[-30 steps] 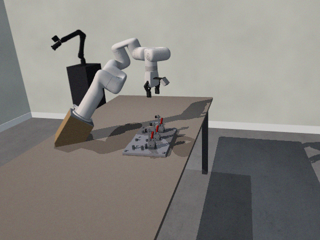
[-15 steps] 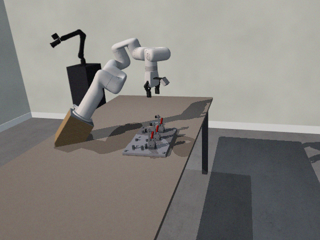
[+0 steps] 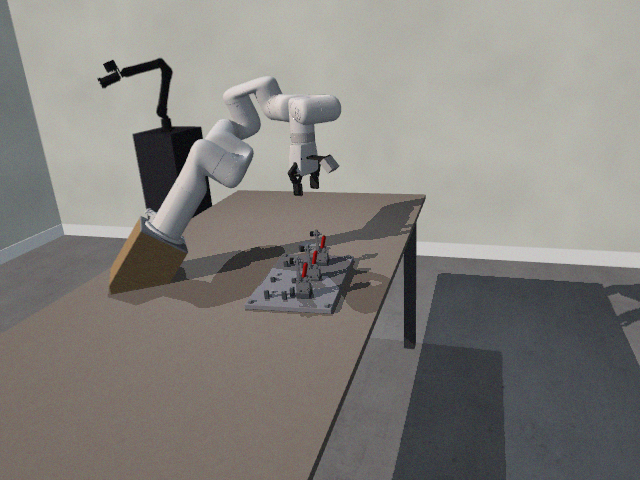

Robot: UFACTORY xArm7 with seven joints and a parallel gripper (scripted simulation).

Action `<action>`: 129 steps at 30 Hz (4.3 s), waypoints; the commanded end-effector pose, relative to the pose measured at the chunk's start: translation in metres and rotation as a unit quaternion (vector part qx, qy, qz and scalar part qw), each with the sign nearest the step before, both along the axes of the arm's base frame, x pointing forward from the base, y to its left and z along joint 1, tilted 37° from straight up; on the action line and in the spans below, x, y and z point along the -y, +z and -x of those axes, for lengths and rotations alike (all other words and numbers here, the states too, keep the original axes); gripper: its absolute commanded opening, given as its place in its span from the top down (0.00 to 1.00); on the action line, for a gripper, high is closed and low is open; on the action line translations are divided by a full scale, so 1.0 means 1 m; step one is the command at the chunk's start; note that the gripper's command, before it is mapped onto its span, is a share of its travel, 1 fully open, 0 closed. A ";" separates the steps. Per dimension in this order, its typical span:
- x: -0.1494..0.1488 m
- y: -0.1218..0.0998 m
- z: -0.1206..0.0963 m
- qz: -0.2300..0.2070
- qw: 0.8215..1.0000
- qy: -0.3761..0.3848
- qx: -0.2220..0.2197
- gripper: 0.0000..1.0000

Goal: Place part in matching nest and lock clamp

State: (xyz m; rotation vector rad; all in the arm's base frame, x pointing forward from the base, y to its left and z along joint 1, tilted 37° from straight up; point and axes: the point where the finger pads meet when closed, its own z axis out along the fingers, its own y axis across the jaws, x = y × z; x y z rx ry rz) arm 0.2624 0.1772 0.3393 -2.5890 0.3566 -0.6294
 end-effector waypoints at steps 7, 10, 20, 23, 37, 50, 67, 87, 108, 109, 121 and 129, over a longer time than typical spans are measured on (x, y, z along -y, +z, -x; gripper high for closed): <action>-0.005 -0.011 -0.007 -0.001 1.000 0.000 0.001 0.00; -0.009 -0.019 -0.012 -0.001 1.000 0.000 0.001 0.00; -0.024 -0.053 -0.033 -0.001 1.000 0.000 0.001 0.00; -0.028 -0.061 -0.038 -0.001 1.000 0.000 0.001 0.00; -0.049 -0.107 -0.066 -0.001 1.000 0.000 0.001 0.00; -0.058 -0.126 -0.078 -0.001 1.000 0.000 0.001 0.00; -0.059 -0.127 -0.079 -0.001 1.000 0.000 0.001 0.00; -0.063 -0.138 -0.085 -0.001 1.000 0.000 0.001 0.00; -0.069 -0.150 -0.093 -0.001 1.000 0.000 0.001 0.00; -0.069 -0.150 -0.093 -0.001 1.000 0.000 0.001 0.00; -0.069 -0.150 -0.093 -0.001 1.000 0.000 0.001 1.00; -0.069 -0.150 -0.093 -0.001 1.000 0.000 0.001 1.00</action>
